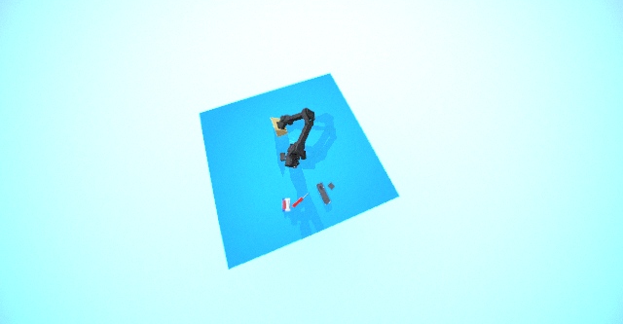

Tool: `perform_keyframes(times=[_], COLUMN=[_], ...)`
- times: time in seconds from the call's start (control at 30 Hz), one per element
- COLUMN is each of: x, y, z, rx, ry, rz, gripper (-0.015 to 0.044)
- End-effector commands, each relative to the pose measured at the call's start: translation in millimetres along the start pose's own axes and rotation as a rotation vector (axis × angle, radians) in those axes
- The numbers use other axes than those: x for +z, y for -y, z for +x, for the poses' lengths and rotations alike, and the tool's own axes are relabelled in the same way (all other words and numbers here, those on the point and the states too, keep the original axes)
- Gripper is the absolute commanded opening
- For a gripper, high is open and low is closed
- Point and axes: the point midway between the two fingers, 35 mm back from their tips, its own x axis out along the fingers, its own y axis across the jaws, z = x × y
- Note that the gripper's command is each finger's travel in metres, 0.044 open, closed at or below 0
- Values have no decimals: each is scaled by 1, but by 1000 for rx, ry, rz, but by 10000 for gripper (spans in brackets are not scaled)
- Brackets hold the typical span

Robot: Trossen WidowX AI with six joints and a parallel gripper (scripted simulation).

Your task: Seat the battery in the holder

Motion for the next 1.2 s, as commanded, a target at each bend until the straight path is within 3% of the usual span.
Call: perform_keyframes(times=[0.0, 0.27, 1.17], x=[-1, -5, 1], y=[2, 1, 1], z=[11, 31, 41], rx=[-2, 3, 17], ry=[-66, -196, -348], rz=[-1, -1, 36], gripper=[67, 67, 67])
